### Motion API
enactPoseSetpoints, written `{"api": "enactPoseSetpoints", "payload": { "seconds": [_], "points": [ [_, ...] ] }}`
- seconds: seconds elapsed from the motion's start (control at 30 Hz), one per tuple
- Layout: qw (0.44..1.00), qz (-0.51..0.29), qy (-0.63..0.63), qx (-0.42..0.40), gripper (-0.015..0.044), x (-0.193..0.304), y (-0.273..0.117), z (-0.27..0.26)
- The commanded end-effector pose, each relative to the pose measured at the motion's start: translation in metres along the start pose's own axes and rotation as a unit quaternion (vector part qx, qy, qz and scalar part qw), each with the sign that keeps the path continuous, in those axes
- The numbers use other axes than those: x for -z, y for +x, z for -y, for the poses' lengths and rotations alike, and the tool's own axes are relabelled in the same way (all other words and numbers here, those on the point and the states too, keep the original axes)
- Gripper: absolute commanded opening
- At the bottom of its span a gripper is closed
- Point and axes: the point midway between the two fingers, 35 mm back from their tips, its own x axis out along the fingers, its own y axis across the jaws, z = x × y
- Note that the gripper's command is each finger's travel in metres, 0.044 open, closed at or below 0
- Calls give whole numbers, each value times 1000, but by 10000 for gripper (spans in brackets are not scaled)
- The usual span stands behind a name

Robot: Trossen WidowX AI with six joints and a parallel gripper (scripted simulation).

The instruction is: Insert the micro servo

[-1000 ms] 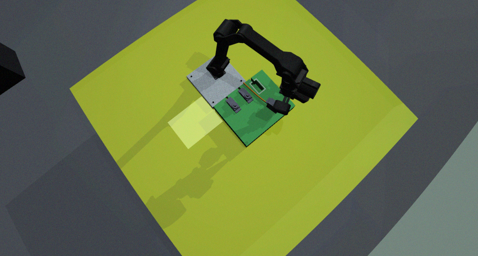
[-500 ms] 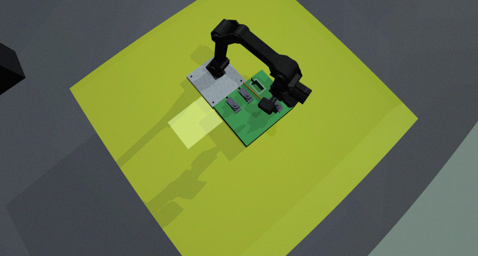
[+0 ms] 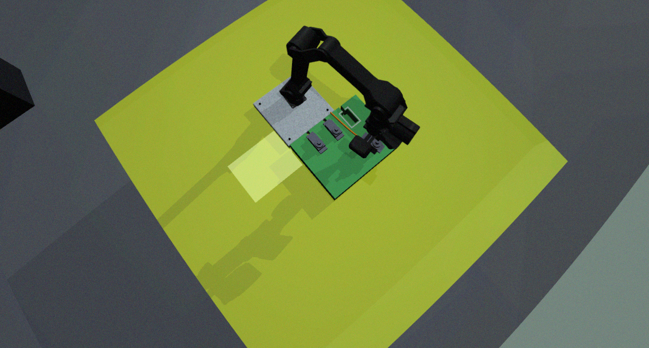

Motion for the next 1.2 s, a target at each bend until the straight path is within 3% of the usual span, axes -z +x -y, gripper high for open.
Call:
{"api": "enactPoseSetpoints", "payload": {
  "seconds": [0.0, 0.3, 0.7, 0.9, 1.0, 1.17],
  "points": [
    [1000, -4, 2, 3, 440, 2, 8, 1],
    [1000, -4, 2, 3, 440, 2, 20, 1],
    [1000, -4, 2, 3, 125, 2, 20, 1],
    [1000, -4, 2, 3, 85, 2, 20, 1],
    [1000, -4, 2, 3, 6, 2, 15, 1],
    [1000, -4, 2, 3, 0, 4, -2, 1]
  ]
}}
